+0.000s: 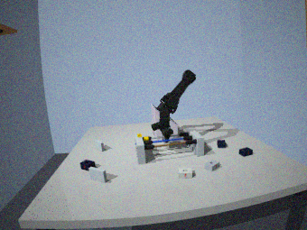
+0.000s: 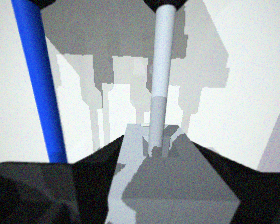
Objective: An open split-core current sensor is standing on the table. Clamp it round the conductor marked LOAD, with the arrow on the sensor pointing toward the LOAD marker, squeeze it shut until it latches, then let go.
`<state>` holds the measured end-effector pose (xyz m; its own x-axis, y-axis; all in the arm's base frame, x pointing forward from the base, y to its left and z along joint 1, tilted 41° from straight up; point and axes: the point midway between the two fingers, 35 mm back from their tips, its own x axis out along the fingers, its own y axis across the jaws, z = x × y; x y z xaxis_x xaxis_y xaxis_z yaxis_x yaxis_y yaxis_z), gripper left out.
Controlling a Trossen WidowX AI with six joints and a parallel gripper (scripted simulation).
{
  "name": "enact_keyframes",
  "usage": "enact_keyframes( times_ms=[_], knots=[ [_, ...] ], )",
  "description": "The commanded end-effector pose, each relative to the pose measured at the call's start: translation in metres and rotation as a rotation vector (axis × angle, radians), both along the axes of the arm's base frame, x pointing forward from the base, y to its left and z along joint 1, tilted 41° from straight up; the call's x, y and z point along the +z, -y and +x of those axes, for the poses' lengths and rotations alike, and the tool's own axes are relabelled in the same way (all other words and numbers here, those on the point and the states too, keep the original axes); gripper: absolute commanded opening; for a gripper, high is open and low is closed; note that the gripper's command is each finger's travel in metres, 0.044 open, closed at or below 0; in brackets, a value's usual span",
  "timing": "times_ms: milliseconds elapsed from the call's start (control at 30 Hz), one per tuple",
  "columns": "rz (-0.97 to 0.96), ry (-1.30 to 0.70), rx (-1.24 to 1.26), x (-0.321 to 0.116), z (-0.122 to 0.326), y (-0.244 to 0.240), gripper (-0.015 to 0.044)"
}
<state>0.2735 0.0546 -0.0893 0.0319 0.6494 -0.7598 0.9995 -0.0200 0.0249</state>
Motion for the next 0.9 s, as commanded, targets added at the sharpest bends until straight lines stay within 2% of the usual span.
enact_keyframes(
  times_ms=[0,433,867],
  knots=[
    [0.001,0.003,0.000,0.0034,0.0025,0.0038,0.0000],
    [0.001,-0.005,0.001,0.0017,-0.0002,0.0015,0.0000],
    [0.001,-0.005,0.001,0.0017,-0.0002,0.0015,0.0341]
  ],
)
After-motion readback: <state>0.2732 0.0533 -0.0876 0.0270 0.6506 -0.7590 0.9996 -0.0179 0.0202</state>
